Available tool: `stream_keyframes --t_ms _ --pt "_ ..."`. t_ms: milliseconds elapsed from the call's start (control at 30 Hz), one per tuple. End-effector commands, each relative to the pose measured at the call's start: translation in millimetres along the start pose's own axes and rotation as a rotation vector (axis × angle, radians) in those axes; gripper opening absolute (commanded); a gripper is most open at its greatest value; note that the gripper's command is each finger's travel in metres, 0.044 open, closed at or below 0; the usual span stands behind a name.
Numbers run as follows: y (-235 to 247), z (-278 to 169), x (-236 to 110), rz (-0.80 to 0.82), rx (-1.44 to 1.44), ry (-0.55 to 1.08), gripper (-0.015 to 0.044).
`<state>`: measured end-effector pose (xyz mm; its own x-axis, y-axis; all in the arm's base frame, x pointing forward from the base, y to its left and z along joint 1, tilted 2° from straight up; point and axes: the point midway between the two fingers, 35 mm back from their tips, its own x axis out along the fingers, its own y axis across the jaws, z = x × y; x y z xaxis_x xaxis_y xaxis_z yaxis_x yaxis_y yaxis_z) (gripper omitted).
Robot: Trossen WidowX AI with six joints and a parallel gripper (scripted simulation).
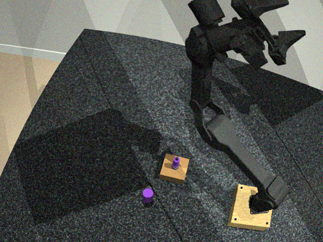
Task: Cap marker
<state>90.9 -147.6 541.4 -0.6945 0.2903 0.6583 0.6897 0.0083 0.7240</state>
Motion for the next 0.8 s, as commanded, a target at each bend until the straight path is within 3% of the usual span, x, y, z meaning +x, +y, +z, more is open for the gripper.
stream_keyframes --t_ms 0,167,433,600,767 --pt "-1.4 0.5 2.6 -0.003 -0.011 -0.009 0.0374" --pt "-34.8 24.5 64.3 -0.107 -0.298 -0.230 0.0248" --pt "-77.6 111.6 135.5 -0.380 -0.743 -0.598 0.0248" --pt "-90.3 186.5 148.8 -0.627 -0.971 -0.814 0.0248" --pt "-90.7 258.9 131.7 -0.893 -1.101 -1.018 0.0248"
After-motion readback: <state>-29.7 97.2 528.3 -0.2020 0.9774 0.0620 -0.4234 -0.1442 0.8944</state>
